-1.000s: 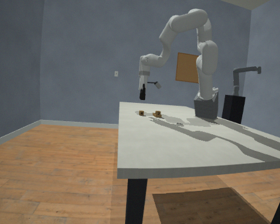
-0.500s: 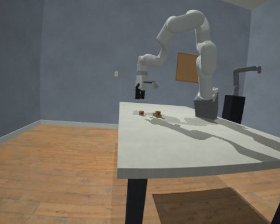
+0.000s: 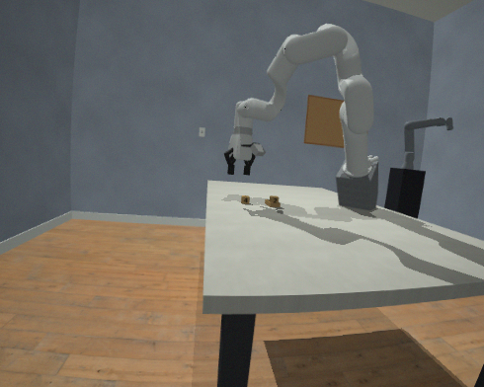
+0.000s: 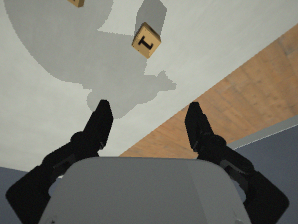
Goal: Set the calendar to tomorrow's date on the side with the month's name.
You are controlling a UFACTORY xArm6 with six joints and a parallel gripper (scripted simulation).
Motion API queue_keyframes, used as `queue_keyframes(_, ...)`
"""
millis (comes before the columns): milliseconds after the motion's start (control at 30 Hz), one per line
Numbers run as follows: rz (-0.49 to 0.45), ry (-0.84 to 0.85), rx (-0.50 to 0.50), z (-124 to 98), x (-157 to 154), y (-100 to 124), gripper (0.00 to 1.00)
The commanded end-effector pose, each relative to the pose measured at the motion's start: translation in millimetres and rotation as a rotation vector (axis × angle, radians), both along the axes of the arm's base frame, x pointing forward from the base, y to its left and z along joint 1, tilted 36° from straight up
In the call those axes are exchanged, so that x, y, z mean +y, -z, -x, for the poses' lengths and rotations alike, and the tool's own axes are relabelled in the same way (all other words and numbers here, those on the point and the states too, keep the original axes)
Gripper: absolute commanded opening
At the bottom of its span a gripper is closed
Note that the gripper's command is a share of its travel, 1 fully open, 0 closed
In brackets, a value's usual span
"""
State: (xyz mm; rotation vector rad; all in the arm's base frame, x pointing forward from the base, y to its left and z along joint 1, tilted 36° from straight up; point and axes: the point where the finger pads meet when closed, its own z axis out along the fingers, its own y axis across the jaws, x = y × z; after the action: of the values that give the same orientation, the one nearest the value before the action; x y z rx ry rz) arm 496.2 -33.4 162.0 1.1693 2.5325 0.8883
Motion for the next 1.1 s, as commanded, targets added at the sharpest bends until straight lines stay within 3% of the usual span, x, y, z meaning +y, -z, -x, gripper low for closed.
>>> queue_keyframes(0,-0.063,0.135,0.086,-6.1,-6.7,-1.3,1.00)
queue_keyframes(333,-0.153,0.307,0.179,-12.8,-15.0,-0.9,1.00)
queue_keyframes(1067,-0.436,0.849,0.470,-32.0,-42.7,1.5,1.00)
